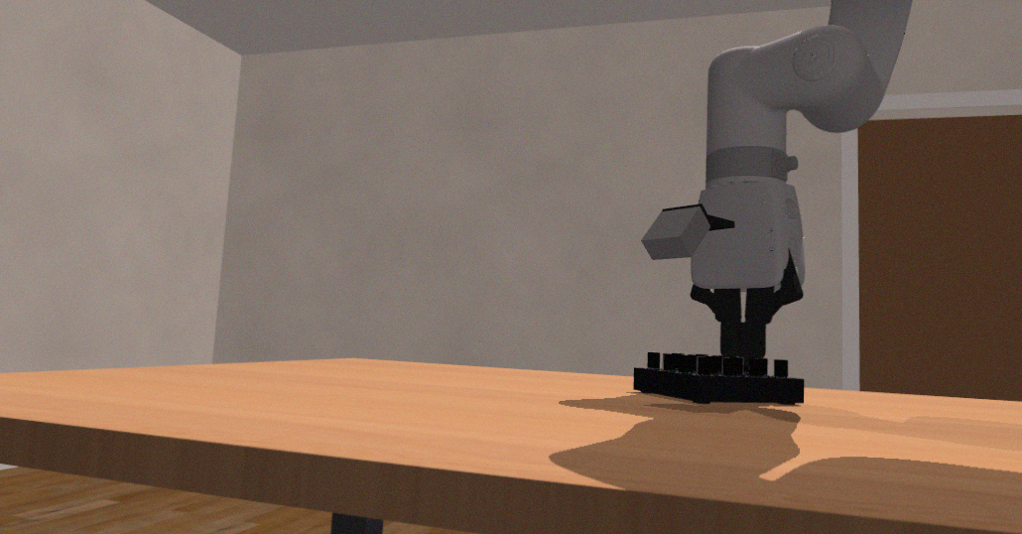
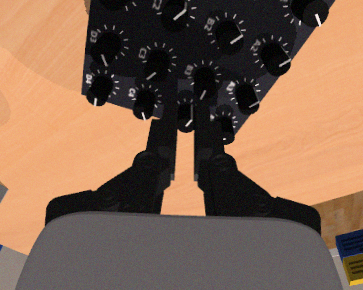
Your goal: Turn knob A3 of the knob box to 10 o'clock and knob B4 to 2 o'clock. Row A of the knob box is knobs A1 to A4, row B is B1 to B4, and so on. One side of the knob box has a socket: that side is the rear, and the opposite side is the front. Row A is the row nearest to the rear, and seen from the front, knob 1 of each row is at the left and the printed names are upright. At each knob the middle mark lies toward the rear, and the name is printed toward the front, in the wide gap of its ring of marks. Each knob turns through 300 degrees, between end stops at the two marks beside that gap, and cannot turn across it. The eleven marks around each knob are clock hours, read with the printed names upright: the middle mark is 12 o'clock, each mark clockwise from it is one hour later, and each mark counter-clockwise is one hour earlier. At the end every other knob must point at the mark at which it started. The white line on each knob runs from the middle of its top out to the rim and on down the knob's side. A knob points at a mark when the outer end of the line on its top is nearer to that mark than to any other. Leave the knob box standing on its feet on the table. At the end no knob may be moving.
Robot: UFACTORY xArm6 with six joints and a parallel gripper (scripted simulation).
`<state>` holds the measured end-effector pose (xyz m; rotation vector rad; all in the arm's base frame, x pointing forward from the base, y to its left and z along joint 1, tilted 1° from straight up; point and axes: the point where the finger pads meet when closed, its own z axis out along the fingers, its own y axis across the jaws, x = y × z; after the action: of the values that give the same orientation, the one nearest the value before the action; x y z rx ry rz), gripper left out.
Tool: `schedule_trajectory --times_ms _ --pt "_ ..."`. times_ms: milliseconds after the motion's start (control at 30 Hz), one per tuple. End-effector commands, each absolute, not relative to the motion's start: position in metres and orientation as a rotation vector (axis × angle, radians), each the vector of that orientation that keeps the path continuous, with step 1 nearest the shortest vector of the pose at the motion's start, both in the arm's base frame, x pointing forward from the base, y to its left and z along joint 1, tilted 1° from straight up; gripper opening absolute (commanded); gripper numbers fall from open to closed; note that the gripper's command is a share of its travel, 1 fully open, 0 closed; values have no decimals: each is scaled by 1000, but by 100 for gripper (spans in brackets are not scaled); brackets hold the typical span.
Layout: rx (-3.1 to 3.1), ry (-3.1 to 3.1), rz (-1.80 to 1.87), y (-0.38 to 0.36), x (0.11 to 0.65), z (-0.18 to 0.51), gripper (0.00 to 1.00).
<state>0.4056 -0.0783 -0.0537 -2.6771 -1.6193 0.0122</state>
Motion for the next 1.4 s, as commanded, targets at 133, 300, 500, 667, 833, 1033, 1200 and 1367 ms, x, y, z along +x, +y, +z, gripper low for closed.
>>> schedule_trajectory --times_ms 133,300,500,667,833,1033,1200,1367 --pt "-2791 -1441 23 -78 407 -53 8" --pt "-2851 -1320 23 -78 407 -53 8" --pt "-2901 -1206 23 -78 407 -53 8" --pt "-2919 -1163 23 -78 407 -53 8" --pt "-2940 -1110 23 -78 407 -53 8" --pt "-2953 -1076 22 -78 407 -53 8" --pt "-2955 -1069 22 -78 407 -53 8" --pt "-2957 -1066 22 -78 407 -53 8"
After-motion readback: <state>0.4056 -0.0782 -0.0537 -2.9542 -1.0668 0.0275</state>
